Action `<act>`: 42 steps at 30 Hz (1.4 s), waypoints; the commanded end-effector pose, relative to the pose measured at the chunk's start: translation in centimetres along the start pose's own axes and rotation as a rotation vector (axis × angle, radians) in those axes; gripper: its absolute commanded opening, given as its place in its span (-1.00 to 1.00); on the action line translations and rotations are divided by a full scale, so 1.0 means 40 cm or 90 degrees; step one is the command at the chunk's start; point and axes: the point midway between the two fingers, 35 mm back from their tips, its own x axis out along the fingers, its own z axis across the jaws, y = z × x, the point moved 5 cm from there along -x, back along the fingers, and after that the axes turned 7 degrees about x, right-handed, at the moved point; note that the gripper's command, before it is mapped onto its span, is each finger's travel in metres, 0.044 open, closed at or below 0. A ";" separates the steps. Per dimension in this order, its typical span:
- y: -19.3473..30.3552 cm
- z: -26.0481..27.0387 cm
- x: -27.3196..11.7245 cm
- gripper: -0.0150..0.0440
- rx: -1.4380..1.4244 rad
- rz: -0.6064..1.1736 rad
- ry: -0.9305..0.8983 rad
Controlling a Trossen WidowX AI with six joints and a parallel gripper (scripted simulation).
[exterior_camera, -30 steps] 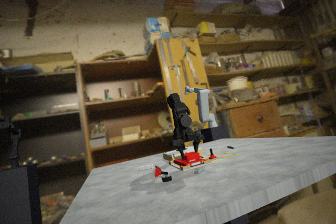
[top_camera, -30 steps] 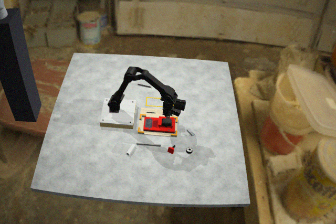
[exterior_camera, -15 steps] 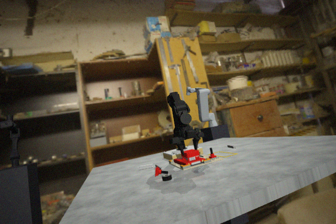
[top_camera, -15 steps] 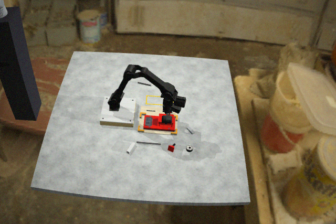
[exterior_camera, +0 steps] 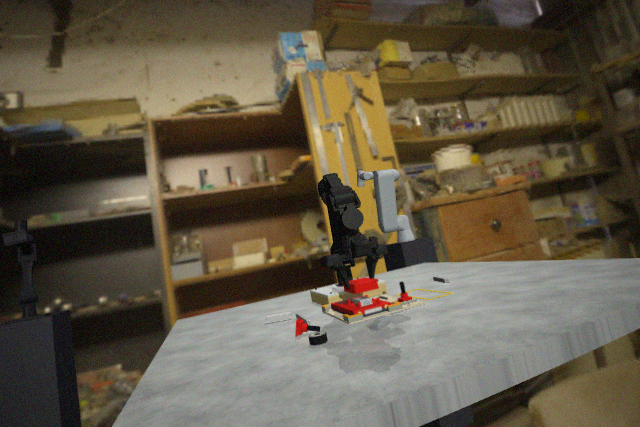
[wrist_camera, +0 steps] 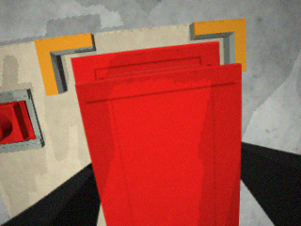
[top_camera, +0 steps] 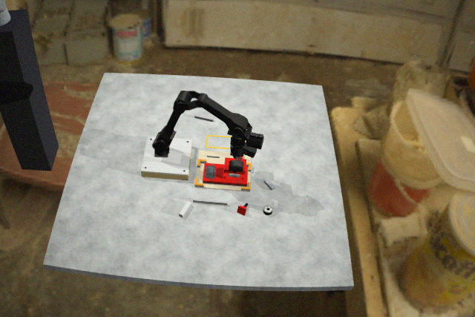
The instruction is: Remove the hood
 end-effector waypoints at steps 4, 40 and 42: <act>-0.001 0.000 -0.060 -0.49 0.001 -0.003 0.000; 0.047 0.256 -0.070 -0.49 -0.027 0.001 -0.013; 0.053 0.272 -0.071 -0.49 -0.025 0.001 -0.013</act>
